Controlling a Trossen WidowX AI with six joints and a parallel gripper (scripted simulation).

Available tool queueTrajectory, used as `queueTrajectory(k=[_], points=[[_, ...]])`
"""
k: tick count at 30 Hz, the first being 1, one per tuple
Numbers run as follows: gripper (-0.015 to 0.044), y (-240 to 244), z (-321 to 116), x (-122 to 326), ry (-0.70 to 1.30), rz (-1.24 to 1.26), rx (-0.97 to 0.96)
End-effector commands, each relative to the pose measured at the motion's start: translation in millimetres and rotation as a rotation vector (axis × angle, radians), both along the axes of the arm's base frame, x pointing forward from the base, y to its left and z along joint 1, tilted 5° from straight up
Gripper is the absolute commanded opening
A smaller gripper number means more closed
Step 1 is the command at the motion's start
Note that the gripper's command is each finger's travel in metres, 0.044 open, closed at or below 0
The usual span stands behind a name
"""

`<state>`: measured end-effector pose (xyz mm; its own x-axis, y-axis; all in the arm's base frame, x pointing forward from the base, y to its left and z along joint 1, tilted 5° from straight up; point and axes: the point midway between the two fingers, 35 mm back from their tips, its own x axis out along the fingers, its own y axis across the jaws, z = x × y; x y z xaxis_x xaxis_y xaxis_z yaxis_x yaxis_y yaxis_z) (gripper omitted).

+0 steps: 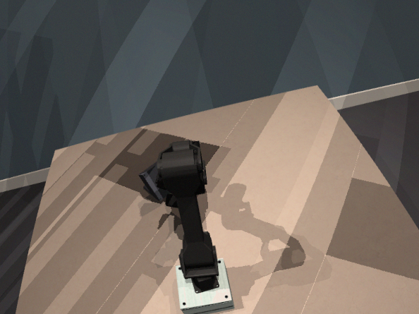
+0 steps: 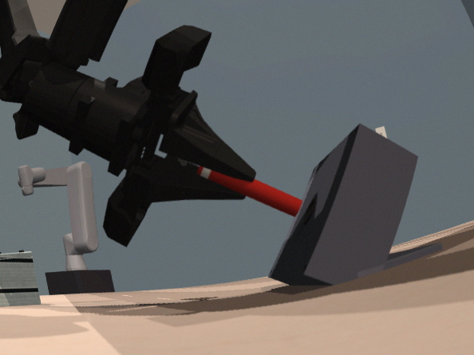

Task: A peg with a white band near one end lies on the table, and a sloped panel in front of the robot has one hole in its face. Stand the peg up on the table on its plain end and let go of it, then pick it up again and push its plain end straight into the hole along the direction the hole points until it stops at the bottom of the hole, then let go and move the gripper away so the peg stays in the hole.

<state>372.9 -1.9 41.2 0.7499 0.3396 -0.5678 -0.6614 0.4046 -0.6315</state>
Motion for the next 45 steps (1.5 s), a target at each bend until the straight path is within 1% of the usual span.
queueTrajectory(k=[1,45], points=[[0.0,0,0,0,0.001,0.001,0.0],[0.0,3,-8,12,0.0,0.001,0.0]])
